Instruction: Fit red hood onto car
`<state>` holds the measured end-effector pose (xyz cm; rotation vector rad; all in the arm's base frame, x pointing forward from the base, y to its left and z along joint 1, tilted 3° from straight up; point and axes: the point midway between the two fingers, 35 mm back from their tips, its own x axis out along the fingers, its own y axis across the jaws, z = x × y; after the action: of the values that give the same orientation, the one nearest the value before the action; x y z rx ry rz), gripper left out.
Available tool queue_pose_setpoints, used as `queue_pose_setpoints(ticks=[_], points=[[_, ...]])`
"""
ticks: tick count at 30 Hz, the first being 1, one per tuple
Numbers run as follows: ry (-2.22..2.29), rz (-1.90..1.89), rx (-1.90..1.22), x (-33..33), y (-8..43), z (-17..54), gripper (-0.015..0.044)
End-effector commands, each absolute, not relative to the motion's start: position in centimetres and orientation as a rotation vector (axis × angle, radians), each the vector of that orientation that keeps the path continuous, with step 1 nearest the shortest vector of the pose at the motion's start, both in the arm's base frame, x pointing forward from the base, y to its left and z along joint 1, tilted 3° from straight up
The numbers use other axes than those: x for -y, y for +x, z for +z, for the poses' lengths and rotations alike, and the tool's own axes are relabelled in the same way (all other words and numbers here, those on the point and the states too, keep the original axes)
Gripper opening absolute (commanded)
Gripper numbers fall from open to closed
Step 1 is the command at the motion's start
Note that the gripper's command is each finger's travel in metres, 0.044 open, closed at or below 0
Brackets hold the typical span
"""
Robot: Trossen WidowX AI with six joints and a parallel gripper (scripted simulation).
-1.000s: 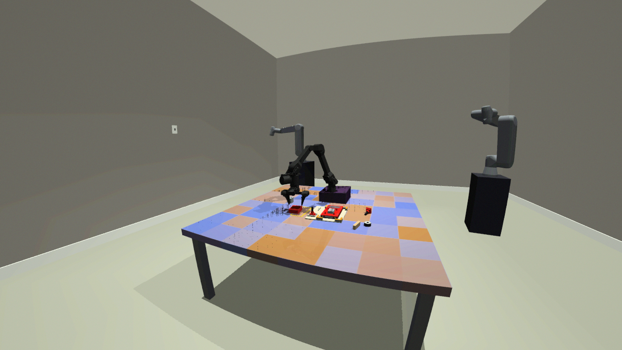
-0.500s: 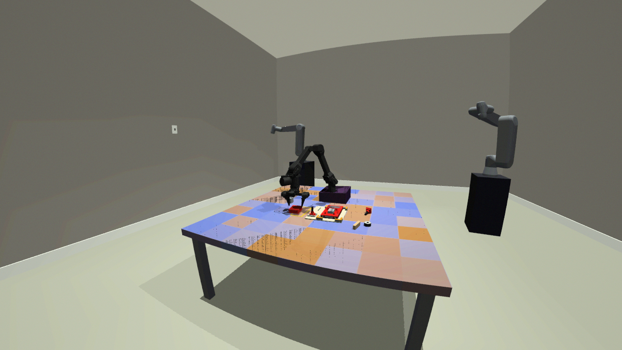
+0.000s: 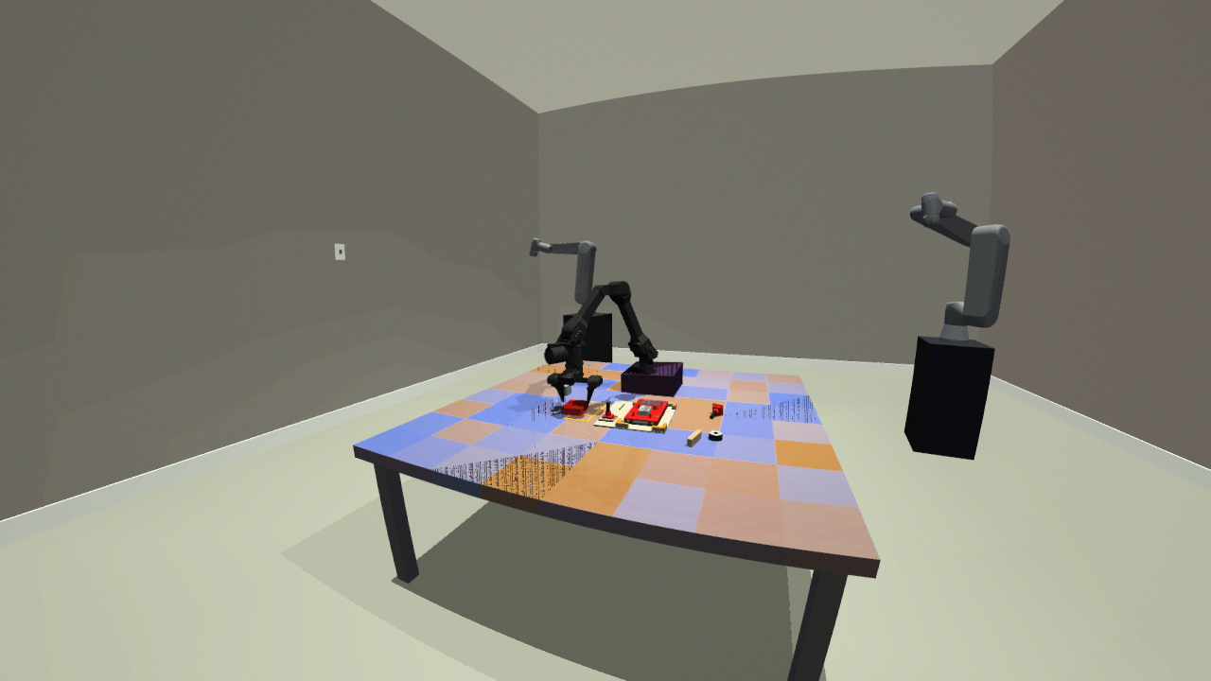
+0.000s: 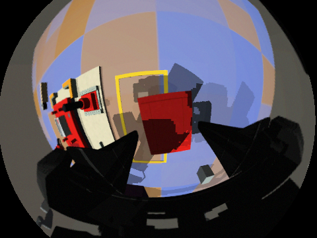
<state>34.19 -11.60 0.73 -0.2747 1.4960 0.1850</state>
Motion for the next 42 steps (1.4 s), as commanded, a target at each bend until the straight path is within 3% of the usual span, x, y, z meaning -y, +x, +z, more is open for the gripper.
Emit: queue_pose_setpoints(ticks=[1,36,39,42], points=[[-0.281,0.183,-1.496,11.7,34.2,0.5,0.044],[-0.281,0.183,-1.496,11.8,34.3,-1.2,0.044],[-0.275,0.185,-1.496,11.7,34.3,-1.0,0.0361],[-0.275,0.185,-1.496,11.7,34.3,-1.0,0.0341]])
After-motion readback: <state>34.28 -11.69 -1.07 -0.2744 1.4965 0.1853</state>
